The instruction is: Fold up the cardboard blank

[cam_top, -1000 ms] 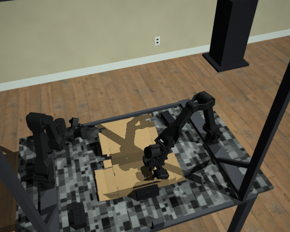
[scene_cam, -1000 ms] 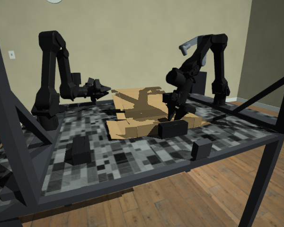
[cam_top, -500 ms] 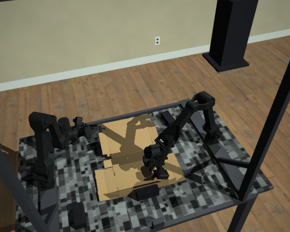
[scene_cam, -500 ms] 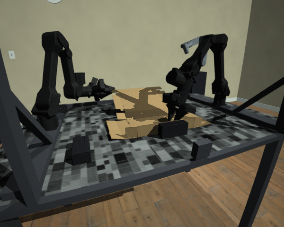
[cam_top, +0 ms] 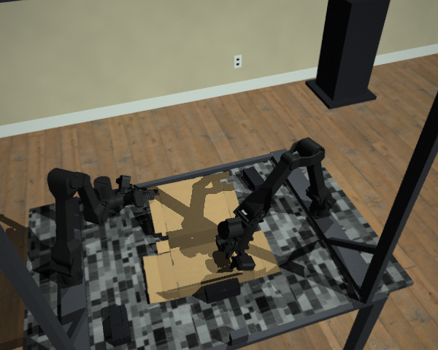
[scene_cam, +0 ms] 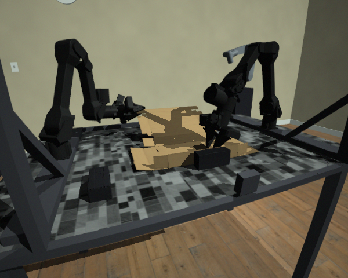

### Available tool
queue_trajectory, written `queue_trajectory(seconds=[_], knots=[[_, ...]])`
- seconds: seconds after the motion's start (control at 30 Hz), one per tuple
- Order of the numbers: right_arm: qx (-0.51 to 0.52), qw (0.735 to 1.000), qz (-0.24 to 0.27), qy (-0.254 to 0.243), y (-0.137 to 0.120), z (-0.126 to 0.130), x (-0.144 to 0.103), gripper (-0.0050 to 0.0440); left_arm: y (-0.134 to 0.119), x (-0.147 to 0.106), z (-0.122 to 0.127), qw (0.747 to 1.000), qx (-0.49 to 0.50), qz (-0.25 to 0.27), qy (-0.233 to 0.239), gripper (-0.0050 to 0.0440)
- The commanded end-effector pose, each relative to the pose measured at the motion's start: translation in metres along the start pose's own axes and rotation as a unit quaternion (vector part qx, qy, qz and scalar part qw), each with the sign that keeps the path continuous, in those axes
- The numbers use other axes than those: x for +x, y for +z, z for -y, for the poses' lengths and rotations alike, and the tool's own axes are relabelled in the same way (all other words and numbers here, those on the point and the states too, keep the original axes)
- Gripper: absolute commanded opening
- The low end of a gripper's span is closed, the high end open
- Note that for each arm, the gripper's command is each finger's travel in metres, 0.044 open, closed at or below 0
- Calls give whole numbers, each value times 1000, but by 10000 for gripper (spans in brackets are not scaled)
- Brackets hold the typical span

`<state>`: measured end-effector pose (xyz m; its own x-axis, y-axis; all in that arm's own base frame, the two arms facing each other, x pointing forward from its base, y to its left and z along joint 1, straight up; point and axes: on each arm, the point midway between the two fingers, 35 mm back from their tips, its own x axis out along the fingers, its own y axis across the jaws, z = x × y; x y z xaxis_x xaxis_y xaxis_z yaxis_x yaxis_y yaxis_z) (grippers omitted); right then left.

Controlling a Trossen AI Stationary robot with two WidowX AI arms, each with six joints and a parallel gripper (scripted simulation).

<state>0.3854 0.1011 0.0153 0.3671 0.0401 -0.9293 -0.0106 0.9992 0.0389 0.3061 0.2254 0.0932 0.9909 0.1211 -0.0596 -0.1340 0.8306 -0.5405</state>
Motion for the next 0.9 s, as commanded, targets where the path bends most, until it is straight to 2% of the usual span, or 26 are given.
queue_trajectory(seconds=[0.0,0.2,0.3,0.37,0.63,0.67,0.87], knots=[[-1,997,-71,-12,-43,7,29,203,4,6,2,1000,4,5,-3,278],[-1,997,-71,-13,-43,7,29,203,4,6,2,1000,4,5,-3,278],[-1,997,-71,-13,-42,7,29,203,4,5,2,1000,4,5,-3,206],[-1,997,-71,-13,-42,7,29,203,4,5,2,1000,4,5,-3,206],[-1,997,-71,-13,-42,7,29,203,4,5,2,1000,4,5,-3,14],[-1,997,-71,-13,-42,7,29,203,4,5,2,1000,4,5,-3,0],[-1,997,-72,-13,-43,7,29,203,4,5,2,1000,4,5,-3,0]])
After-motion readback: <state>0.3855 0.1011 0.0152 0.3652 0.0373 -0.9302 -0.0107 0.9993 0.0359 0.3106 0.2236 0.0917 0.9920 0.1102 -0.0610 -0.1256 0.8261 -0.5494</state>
